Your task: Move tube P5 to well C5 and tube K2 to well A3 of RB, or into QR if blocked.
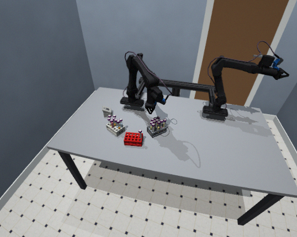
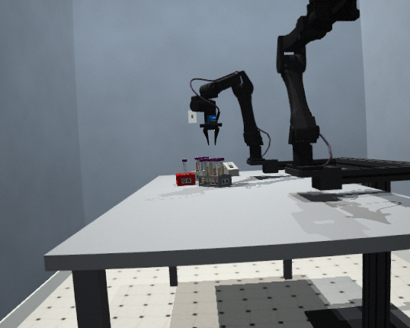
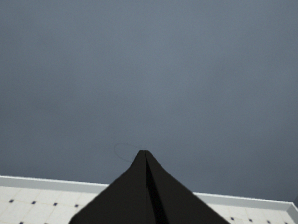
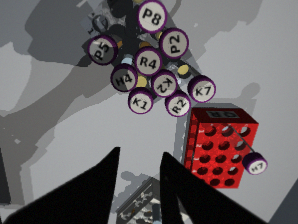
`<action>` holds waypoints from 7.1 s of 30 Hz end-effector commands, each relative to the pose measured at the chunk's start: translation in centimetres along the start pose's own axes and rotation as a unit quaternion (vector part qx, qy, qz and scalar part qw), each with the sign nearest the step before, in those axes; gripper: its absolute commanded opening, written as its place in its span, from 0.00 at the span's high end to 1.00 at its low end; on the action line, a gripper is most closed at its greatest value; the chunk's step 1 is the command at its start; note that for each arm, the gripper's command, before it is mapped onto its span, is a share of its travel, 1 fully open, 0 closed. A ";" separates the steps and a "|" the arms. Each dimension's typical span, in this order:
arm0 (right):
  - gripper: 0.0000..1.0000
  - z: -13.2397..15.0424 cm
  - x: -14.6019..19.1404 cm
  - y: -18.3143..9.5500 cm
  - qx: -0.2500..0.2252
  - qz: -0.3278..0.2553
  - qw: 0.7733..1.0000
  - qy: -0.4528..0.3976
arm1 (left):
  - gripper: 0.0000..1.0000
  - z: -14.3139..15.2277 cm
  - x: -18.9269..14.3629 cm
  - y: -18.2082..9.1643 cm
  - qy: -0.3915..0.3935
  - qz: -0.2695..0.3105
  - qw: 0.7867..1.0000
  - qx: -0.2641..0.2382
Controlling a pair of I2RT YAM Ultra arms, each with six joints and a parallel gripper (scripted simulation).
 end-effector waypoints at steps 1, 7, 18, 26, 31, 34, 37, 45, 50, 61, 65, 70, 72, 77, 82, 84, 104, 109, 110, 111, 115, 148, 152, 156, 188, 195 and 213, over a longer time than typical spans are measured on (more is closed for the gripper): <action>0.70 -2.1 0.4 -0.7 -0.004 0.002 1.000 0.011 | 1.00 -2.1 -0.1 -1.0 0.003 0.004 1.000 -0.029; 0.70 -0.9 0.2 -1.8 -0.013 0.017 1.000 0.021 | 1.00 -2.1 -0.1 -1.0 0.003 0.004 1.000 -0.029; 0.70 -0.3 0.4 -0.4 -0.008 0.010 1.000 0.014 | 1.00 -2.1 -0.1 -1.0 0.003 0.004 1.000 -0.029; 0.70 -0.3 0.0 2.3 0.003 -0.004 1.000 0.014 | 1.00 -2.1 -0.1 -1.0 0.003 0.004 1.000 -0.029; 0.70 -0.2 0.1 1.9 -0.006 0.008 1.000 0.014 | 1.00 -2.1 -0.1 -1.0 0.003 0.004 1.000 -0.029; 0.70 -0.3 -0.1 3.3 0.003 -0.004 1.000 0.014 | 1.00 -2.1 -0.1 -1.0 0.003 0.004 1.000 -0.029; 0.70 -0.4 -0.1 3.9 0.003 -0.004 1.000 0.013 | 1.00 -2.1 -0.1 -1.0 0.003 0.004 1.000 -0.029; 0.70 -0.3 -0.2 5.0 0.002 -0.003 1.000 0.015 | 1.00 -2.1 -0.1 -1.0 0.003 0.004 1.000 -0.029; 0.70 -0.3 -0.2 5.8 0.003 -0.004 1.000 0.015 | 1.00 -2.1 -0.1 -1.0 0.003 0.004 1.000 -0.029; 0.70 -0.2 -0.1 5.4 -0.006 0.008 1.000 0.015 | 1.00 -2.1 -0.1 -1.0 0.003 0.004 1.000 -0.029; 0.70 -0.1 0.0 5.3 -0.008 0.010 1.000 0.015 | 1.00 -2.1 -0.1 -1.0 0.003 0.004 1.000 -0.029; 0.70 -0.1 0.0 5.6 -0.007 0.009 1.000 0.015 | 1.00 -2.1 -0.1 -1.0 0.003 0.004 1.000 -0.029; 0.70 -0.2 -0.2 5.5 -0.009 0.012 1.000 0.015 | 1.00 -2.1 -0.1 -1.0 0.003 0.004 1.000 -0.029; 0.70 0.0 0.1 6.0 -0.005 0.006 1.000 0.015 | 1.00 -2.1 -0.1 -1.0 0.003 0.004 1.000 -0.029; 0.70 -0.4 -0.5 5.7 -0.011 0.014 1.000 0.015 | 1.00 -2.1 -0.1 -1.0 0.003 0.004 1.000 -0.029; 0.70 -0.3 -0.2 6.3 -0.006 0.007 1.000 0.015 | 1.00 -2.1 -0.1 -1.0 0.003 0.004 1.000 -0.029; 0.70 0.0 0.1 7.7 0.002 -0.003 1.000 0.015 | 1.00 -2.1 -0.1 -1.0 0.003 0.004 1.000 -0.029; 1.00 -0.4 0.1 6.7 -0.006 0.006 1.000 0.013 | 1.00 -2.1 -0.1 -1.0 0.003 0.004 1.000 -0.029; 1.00 -0.4 0.1 6.7 -0.006 0.006 1.000 0.013 | 1.00 -2.1 -0.1 -1.0 0.003 0.004 1.000 -0.029; 1.00 -0.4 0.1 6.7 -0.006 0.006 1.000 0.013 | 1.00 -2.1 -0.1 -1.0 0.003 0.004 1.000 -0.029; 1.00 -0.4 0.1 6.7 -0.006 0.006 1.000 0.013 | 1.00 -2.1 -0.1 -1.0 0.003 0.004 1.000 -0.029; 1.00 -0.3 -0.3 5.2 -0.014 0.017 1.000 0.015 | 1.00 -2.1 -0.1 -1.0 0.003 0.004 1.000 -0.029; 1.00 -0.4 -0.4 5.3 -0.010 0.012 1.000 0.015 | 1.00 -2.1 -0.1 -1.0 0.003 0.004 1.000 -0.029; 1.00 -0.3 -0.4 4.8 -0.014 0.017 1.000 0.015 | 1.00 -2.1 -0.1 -1.0 0.003 0.004 1.000 -0.029; 1.00 -0.2 -0.1 2.2 -0.014 0.017 1.000 0.016 | 1.00 -2.1 -0.1 -1.0 0.003 0.004 1.000 -0.029; 1.00 -0.1 -0.1 1.5 -0.014 0.017 1.000 0.016 | 1.00 -2.1 -0.1 -1.0 0.003 0.004 1.000 -0.029; 1.00 -0.1 0.0 -0.1 -0.014 0.017 1.000 0.016 | 1.00 -2.1 -0.1 -1.0 0.003 0.004 1.000 -0.029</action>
Point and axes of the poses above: on each arm, the point where the finger pads meet when closed, its own y axis out along the fingers, its own x axis across the jaws, z = x × y, the point moved 10 cm from there along -y, back along the fingers, and after that the axes turned 8 degrees about -y, right-handed, at the moved point
